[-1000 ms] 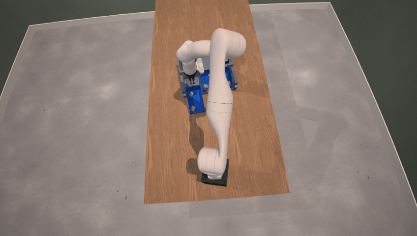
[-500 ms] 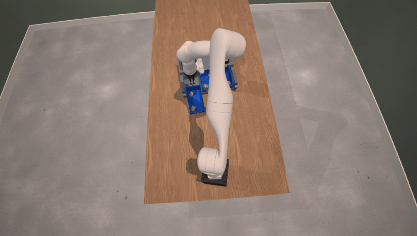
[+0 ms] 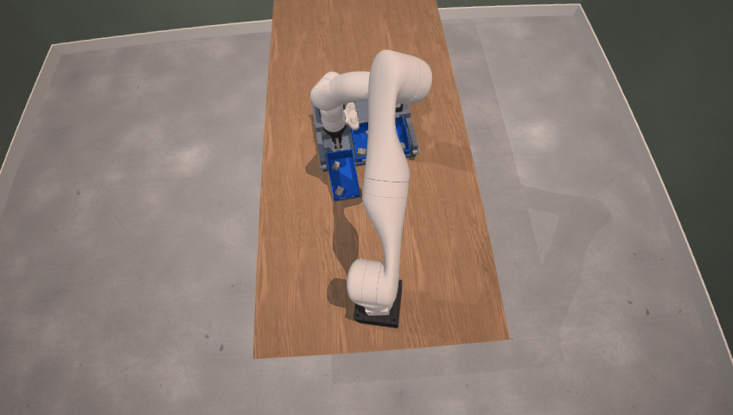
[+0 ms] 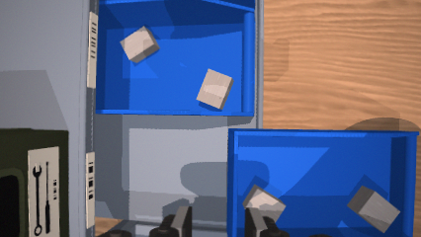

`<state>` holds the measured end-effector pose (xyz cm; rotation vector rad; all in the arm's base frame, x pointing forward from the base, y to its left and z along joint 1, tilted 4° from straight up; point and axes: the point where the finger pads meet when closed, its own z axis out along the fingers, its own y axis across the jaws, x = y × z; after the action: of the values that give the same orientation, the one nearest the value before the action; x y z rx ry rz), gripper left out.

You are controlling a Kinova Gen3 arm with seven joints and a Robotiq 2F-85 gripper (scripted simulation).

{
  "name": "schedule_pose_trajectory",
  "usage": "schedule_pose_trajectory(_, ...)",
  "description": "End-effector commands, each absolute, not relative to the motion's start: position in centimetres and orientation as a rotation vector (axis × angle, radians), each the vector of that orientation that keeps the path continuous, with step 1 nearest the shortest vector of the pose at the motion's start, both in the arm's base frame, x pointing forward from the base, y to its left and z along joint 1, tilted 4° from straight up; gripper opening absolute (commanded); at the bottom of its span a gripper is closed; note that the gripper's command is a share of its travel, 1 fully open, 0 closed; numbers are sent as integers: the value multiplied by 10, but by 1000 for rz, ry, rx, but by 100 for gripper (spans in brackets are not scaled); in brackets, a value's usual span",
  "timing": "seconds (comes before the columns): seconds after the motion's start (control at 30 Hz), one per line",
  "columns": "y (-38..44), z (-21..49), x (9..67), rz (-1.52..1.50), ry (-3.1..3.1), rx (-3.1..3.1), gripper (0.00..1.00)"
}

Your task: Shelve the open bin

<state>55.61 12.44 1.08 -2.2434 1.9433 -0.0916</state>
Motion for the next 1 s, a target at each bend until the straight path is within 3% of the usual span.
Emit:
schedule_pose_trajectory(0.0, 124, 12, 557, -94, 1942, -2242, 39)
schedule_pose_trajectory(0.17, 114, -3, 510, 54, 2012, -2333, 39)
schedule_pose_trajectory(0.57, 114, -3, 510, 54, 2012, -2333, 39)
schedule_pose_trajectory(0.73, 103, -18, 464, 54, 2012, -2333, 39)
schedule_pose_trajectory(0.97, 103, -18, 464, 54, 2012, -2333, 39)
